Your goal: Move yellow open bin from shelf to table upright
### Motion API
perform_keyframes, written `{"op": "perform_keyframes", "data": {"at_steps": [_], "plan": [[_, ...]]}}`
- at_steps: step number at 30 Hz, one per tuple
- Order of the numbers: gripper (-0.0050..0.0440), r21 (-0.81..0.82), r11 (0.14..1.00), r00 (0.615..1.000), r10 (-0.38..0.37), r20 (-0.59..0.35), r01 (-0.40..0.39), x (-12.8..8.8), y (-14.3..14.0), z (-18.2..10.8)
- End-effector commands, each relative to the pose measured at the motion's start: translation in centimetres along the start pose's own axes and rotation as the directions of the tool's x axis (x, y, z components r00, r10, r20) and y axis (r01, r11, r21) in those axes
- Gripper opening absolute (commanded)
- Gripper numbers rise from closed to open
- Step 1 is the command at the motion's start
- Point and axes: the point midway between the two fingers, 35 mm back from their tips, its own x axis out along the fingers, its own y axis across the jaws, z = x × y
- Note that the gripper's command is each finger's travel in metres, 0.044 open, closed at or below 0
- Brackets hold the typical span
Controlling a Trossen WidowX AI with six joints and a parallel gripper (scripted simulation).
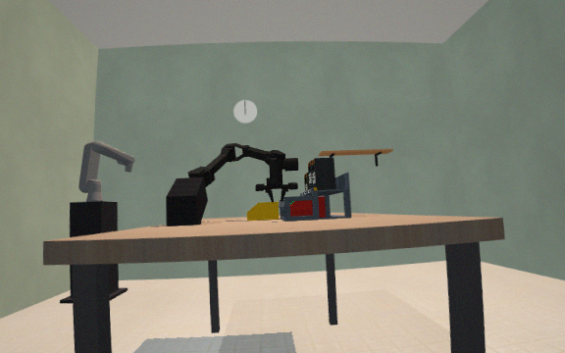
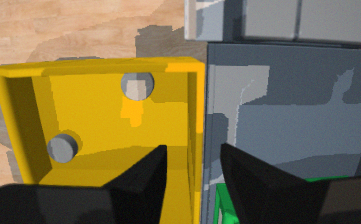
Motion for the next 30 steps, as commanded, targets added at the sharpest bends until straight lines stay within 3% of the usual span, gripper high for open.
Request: {"op": "perform_keyframes", "data": {"at_steps": [1, 4, 9, 21, 26, 30], "plan": [[0.0150, -0.012, 1.000, 1.000, -0.010, 0.000, 0.010, -0.3, -0.2, 0.3], [0.0150, -0.012, 1.000, 1.000, -0.010, 0.000, 0.010, -0.3, -0.2, 0.3], [0.0150, -0.010, 1.000, 1.000, -0.011, 0.001, 0.011, -5.8, -0.1, 0.3], [0.0150, -0.010, 1.000, 1.000, -0.011, 0.001, 0.011, -5.8, -0.1, 0.3], [0.0150, -0.009, 1.000, 1.000, -0.011, 0.000, 0.011, -8.3, -0.1, 0.2], [0.0150, -0.009, 1.000, 1.000, -0.011, 0.000, 0.011, -8.3, -0.1, 0.2]]}}
